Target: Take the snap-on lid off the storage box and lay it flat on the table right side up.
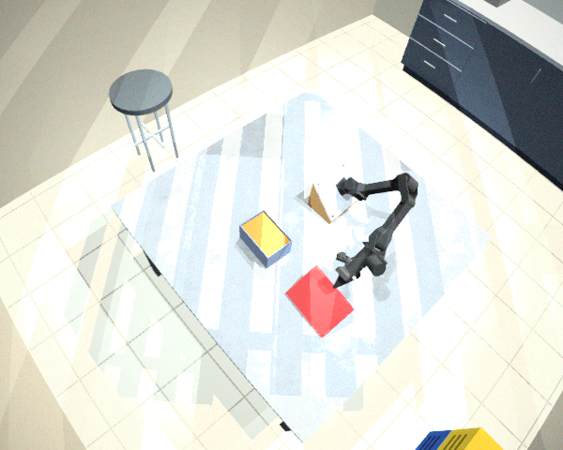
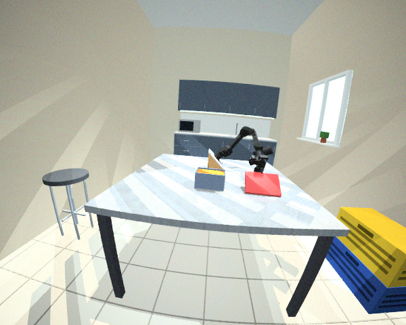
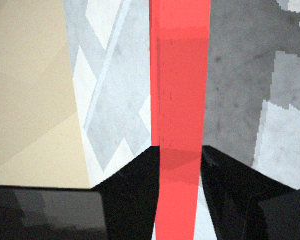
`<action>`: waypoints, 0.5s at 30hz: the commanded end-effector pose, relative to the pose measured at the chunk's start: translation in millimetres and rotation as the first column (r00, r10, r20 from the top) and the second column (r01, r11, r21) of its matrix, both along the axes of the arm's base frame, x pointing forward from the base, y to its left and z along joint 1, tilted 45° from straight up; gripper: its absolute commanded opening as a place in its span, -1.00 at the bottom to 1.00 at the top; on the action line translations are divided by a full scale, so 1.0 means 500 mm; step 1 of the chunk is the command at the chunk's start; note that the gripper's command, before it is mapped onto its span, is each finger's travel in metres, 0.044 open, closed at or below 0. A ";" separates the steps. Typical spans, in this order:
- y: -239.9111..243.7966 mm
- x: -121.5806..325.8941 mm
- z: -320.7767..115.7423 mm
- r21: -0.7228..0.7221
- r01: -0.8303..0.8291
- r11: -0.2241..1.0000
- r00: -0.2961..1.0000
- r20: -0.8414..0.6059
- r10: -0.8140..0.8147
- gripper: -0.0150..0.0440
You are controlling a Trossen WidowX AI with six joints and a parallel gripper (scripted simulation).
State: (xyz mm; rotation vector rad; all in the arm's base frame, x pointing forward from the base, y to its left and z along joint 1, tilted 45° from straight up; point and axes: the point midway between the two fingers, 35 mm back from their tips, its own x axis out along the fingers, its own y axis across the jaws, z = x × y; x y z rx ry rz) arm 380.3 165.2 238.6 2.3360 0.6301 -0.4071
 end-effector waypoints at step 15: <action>0.029 -0.002 -0.041 -0.006 -0.014 1.000 1.000 -0.025 0.014 -0.49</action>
